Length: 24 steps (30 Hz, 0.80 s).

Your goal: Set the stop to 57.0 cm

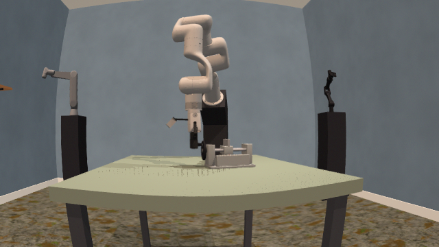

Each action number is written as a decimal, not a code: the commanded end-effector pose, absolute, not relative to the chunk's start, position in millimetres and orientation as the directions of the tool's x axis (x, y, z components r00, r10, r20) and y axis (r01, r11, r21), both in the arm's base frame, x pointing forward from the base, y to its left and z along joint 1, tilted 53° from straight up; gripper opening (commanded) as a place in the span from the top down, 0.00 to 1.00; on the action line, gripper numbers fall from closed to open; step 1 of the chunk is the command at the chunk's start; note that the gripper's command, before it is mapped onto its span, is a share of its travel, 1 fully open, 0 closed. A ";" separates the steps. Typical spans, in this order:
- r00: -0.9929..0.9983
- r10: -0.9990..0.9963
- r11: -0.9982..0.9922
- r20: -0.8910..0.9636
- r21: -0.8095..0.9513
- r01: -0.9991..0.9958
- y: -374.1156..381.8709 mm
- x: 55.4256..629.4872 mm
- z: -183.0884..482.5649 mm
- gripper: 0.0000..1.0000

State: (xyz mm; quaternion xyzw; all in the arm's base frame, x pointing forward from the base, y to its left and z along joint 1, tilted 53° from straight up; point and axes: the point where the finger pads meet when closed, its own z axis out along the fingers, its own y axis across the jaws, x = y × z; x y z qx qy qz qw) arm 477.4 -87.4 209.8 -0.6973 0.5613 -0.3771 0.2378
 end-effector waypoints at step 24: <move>0.085 -0.962 -0.257 0.259 -0.757 -0.600 -78.7 502.1 234.9 0.94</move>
